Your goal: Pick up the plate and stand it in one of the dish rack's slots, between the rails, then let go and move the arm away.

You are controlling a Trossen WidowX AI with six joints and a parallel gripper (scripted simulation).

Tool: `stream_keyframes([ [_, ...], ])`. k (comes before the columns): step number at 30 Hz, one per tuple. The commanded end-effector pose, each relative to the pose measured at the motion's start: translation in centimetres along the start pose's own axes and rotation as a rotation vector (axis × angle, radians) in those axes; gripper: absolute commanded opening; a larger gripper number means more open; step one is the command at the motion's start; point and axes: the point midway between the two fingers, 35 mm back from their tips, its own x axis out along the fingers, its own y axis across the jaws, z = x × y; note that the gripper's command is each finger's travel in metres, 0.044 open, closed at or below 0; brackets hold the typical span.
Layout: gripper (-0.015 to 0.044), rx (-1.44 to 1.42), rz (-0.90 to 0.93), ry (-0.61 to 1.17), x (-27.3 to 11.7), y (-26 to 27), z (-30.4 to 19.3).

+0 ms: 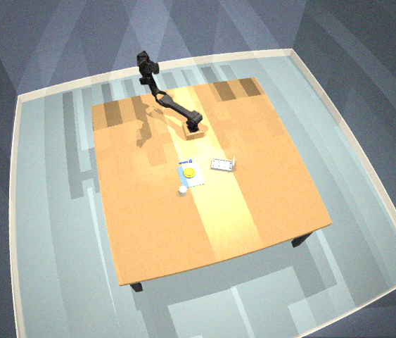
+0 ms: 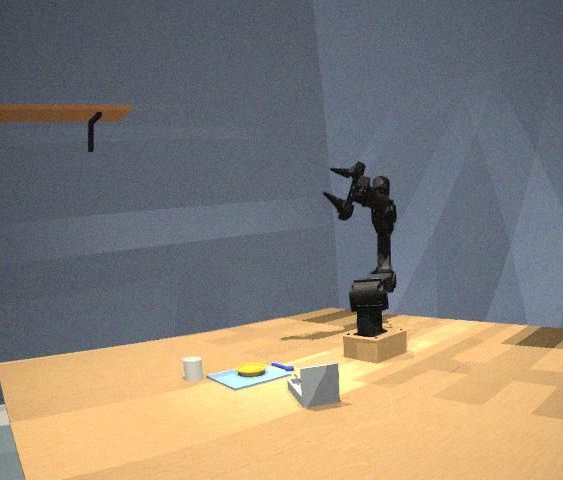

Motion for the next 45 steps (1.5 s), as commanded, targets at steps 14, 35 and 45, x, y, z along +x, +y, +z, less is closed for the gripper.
stream_keyframes([
  [14,0.04,-0.054,0.098,-0.067,4.1,-3.3,11.0],
  [35,0.04,0.026,0.342,-0.177,12.1,-0.2,26.5],
  [45,0.04,0.065,0.511,-0.139,16.0,4.7,31.9],
])
